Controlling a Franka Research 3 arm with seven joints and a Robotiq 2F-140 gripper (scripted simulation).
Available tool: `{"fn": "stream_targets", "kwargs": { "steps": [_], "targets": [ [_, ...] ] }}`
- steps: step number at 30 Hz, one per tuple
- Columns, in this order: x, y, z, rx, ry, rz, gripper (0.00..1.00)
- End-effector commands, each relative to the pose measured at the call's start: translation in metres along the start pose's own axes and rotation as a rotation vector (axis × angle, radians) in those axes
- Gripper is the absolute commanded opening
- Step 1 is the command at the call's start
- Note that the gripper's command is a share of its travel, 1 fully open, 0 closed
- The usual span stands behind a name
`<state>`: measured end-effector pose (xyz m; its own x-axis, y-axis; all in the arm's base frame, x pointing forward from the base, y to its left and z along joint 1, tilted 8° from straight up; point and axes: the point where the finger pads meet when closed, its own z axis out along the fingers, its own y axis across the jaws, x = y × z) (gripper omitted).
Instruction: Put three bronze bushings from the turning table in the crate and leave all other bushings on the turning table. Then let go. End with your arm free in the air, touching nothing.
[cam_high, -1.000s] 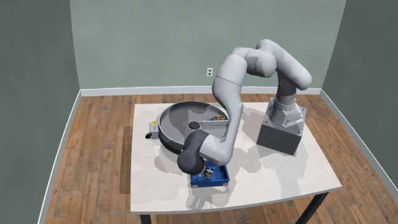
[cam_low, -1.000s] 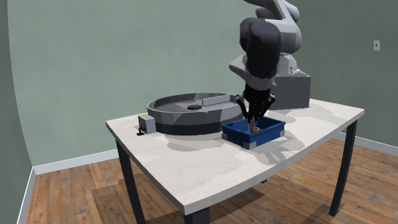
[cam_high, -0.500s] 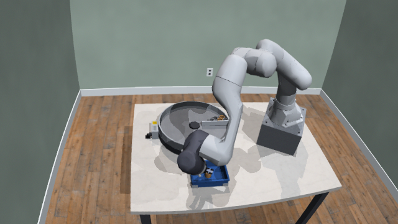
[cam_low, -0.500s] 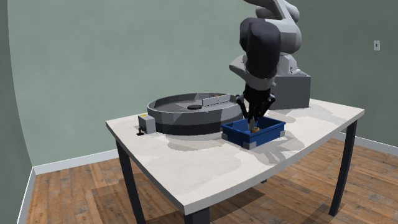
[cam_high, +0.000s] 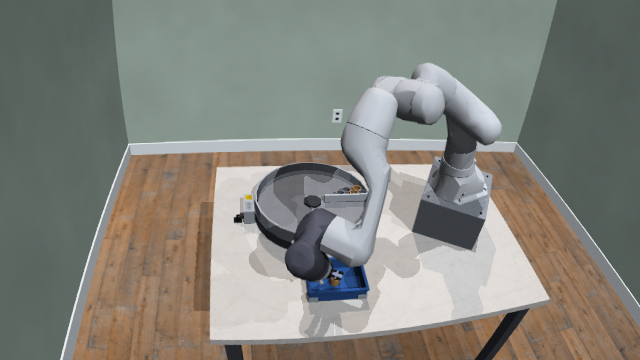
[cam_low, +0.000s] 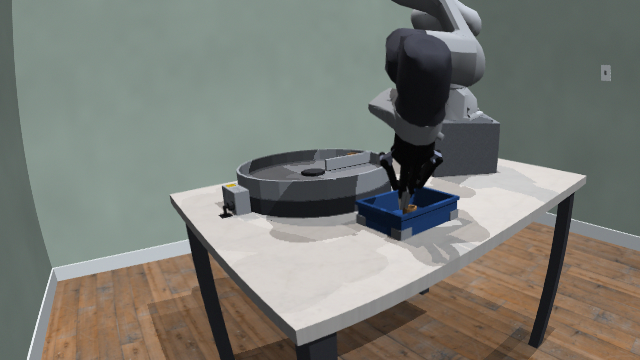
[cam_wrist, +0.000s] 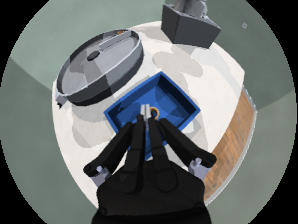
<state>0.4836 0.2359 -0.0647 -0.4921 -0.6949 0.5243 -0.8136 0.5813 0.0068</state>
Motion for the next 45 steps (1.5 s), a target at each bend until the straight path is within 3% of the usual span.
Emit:
{"fn": "stream_targets", "kwargs": {
  "steps": [1,37,45],
  "targets": [
    [-0.001,-0.001,0.0,0.003,-0.002,0.006,0.07],
    [-0.001,-0.001,0.0,0.003,-0.002,0.006,0.07],
    [0.01,-0.001,-0.014,0.003,-0.002,0.006,0.07]
  ]
}}
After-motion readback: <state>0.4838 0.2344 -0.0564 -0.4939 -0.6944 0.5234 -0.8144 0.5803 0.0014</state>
